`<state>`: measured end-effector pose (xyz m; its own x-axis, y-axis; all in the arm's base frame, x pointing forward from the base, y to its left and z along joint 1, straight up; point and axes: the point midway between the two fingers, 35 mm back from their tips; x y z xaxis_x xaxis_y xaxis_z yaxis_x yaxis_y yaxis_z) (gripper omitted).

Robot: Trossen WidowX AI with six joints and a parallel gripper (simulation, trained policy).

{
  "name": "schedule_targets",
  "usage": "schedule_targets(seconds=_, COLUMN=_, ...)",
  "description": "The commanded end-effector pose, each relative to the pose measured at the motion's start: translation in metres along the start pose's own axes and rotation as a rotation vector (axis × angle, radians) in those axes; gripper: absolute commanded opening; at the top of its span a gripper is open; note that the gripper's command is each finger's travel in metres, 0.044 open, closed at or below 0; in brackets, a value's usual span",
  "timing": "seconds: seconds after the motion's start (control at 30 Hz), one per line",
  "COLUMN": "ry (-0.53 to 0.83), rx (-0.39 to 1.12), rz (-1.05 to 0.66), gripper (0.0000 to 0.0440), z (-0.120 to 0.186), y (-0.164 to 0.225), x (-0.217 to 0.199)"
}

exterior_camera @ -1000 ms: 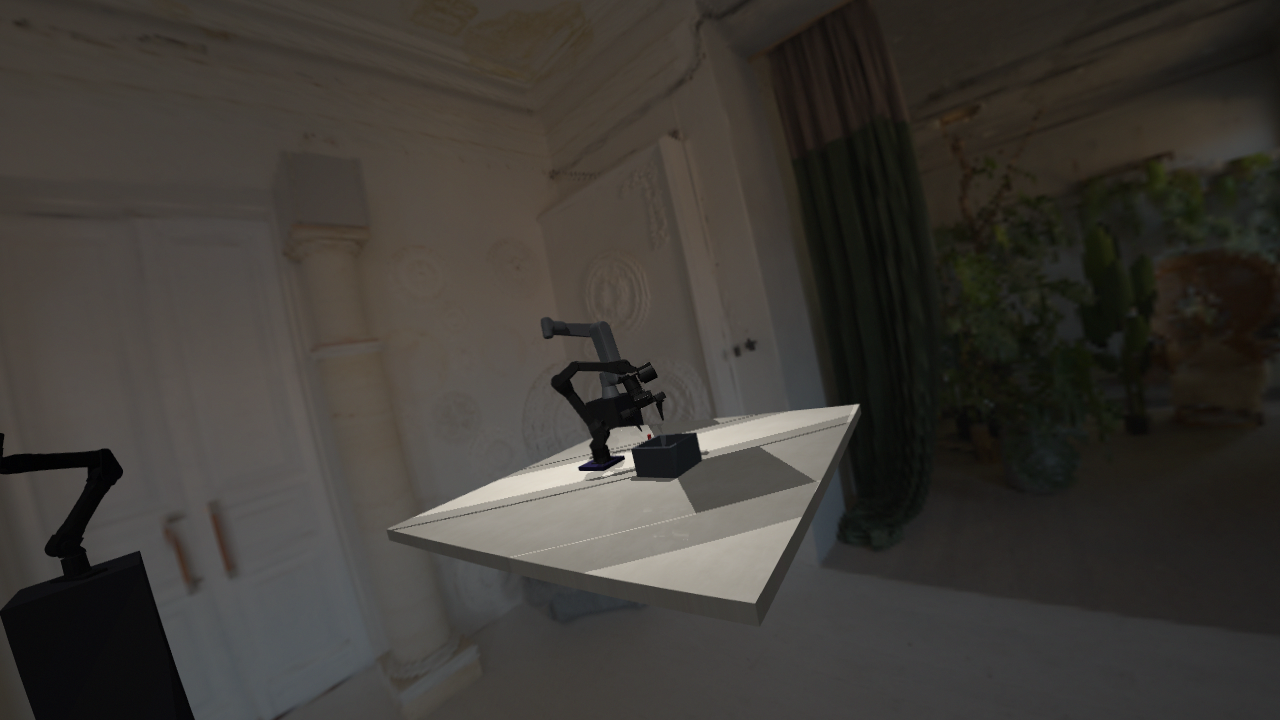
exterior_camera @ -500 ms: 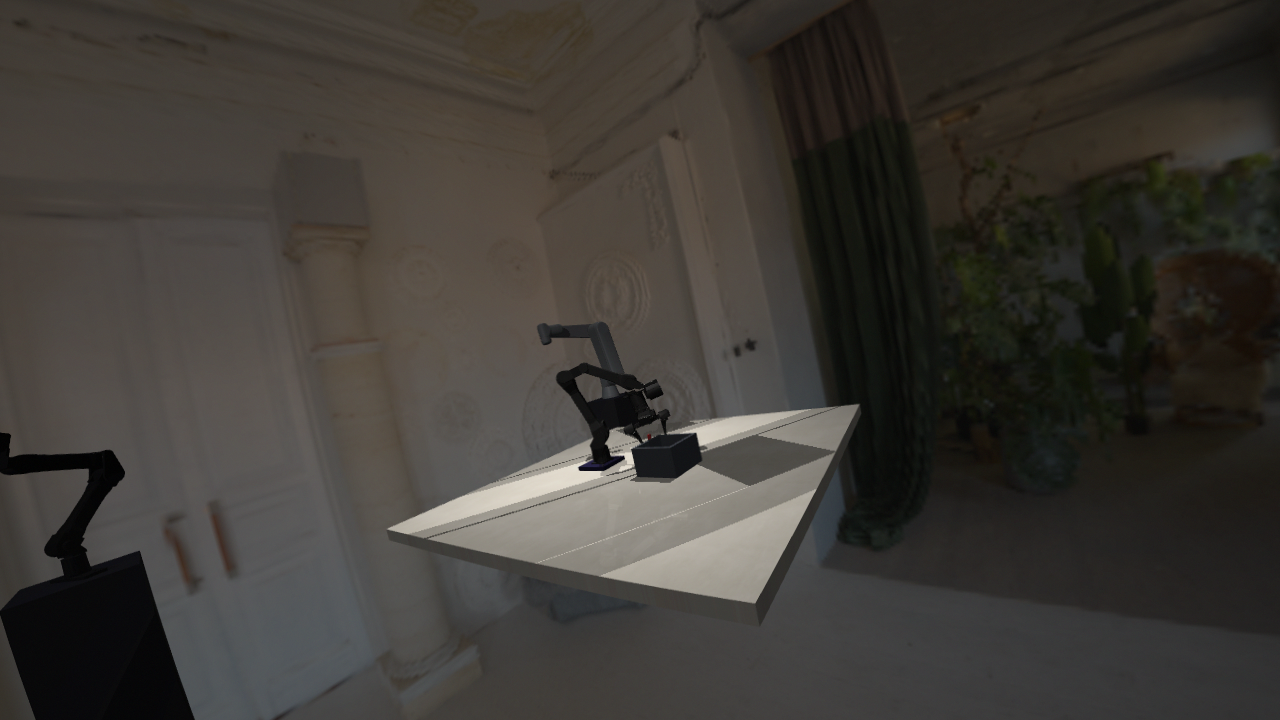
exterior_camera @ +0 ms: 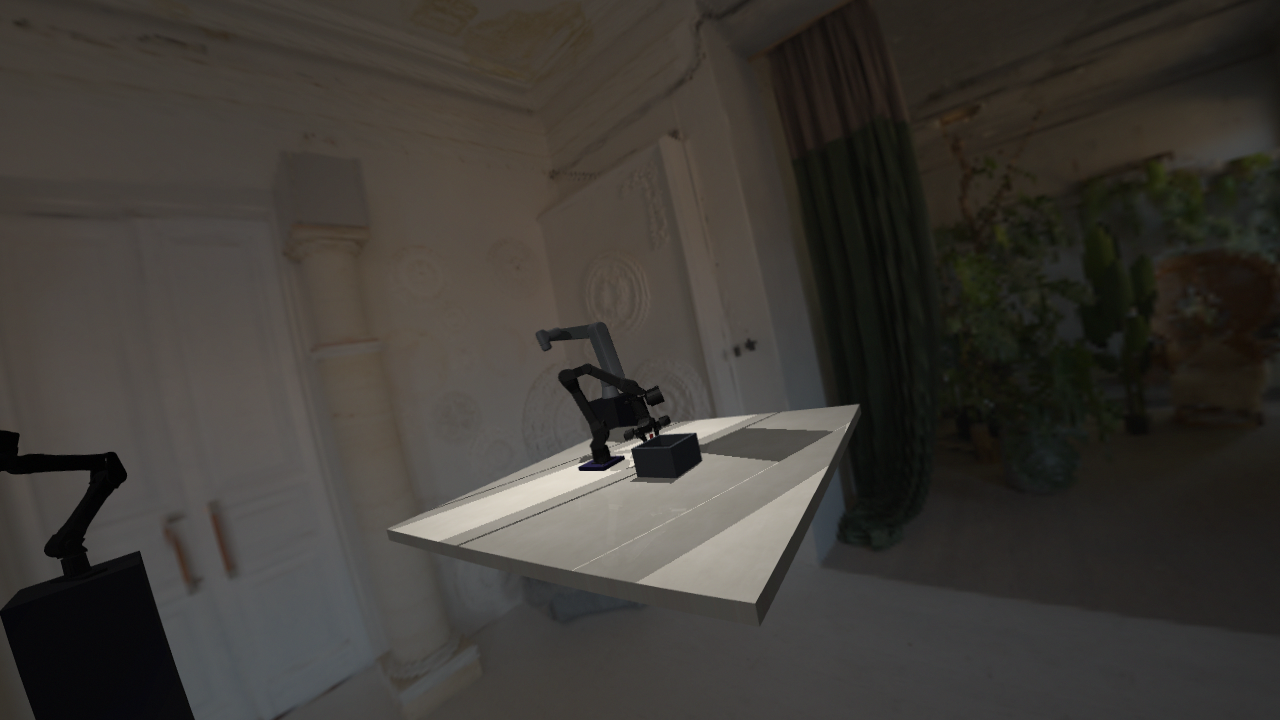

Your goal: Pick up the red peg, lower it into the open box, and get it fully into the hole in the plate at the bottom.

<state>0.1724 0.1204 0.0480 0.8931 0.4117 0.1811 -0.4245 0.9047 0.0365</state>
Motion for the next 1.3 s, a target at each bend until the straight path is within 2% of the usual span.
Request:
schedule_targets(seconds=0.0, ry=0.014, rx=0.021, rz=-0.002, gripper=0.0072, z=-0.001, y=0.0, x=-0.001)
schedule_targets(seconds=0.1, ry=0.02, rx=0.036, rz=-0.007, gripper=0.0, z=-0.001, y=-0.001, x=-0.001)
schedule_targets(seconds=0.5, ry=-0.082, rx=-0.071, rz=0.096, gripper=0.0, z=0.04, y=-0.023, x=0.026)
schedule_targets(seconds=0.87, ry=-0.145, rx=-0.174, rz=0.12, gripper=0.0, z=0.086, y=-0.057, x=0.052)
schedule_targets(seconds=1.27, ry=-0.161, rx=-0.263, rz=0.058, gripper=0.0, z=0.103, y=-0.11, x=0.07)
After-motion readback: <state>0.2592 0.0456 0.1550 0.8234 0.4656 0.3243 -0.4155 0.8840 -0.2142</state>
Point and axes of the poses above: the point midway between the two fingers, 35 mm back from their tips, its own z axis back along the fingers, its own x axis across the jaws, y = z × x, and after that the axes turned 7 degrees about -z, right-handed
